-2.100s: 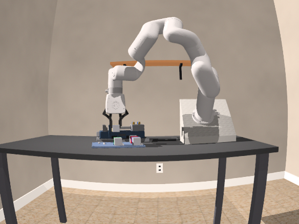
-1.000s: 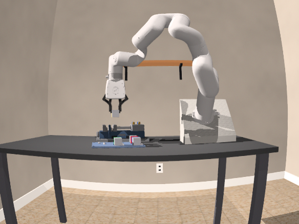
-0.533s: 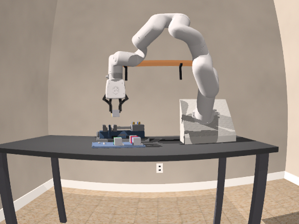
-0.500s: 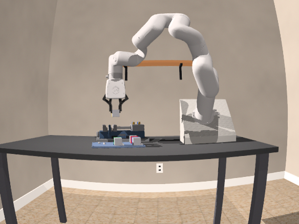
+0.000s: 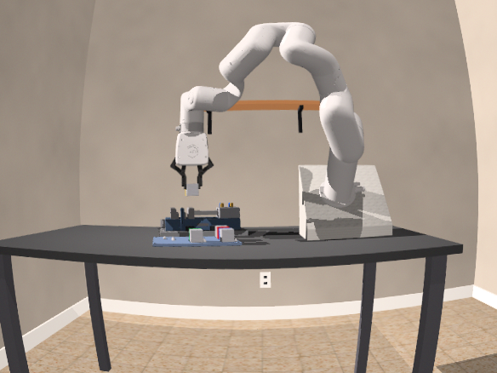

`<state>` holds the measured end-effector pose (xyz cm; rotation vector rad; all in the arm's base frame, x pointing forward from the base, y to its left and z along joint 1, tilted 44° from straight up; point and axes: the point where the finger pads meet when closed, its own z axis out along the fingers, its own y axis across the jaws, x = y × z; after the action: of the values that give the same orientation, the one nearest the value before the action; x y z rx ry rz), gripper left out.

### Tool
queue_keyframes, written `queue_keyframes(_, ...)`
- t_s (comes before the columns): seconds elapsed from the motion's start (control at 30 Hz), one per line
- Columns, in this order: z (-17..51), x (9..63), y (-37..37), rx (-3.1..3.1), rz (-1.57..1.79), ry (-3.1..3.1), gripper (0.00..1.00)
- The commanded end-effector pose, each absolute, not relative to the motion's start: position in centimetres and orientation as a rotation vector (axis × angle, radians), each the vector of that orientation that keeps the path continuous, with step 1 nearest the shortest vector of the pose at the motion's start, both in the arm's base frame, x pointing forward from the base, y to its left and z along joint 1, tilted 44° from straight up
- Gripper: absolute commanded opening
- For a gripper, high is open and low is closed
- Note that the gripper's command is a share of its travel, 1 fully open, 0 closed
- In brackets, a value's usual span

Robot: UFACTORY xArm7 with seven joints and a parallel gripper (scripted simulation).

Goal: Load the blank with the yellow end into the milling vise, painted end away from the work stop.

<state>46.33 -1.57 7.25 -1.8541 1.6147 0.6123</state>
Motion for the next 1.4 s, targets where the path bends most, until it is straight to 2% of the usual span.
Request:
queue_keyframes(0.0, 7.21, 46.45, -1.68, -1.852, 0.605, 1.617, 0.00)
queue_keyframes(1.37, 6.93, 46.47, -1.39, -1.852, 0.606, 1.617, 0.00)
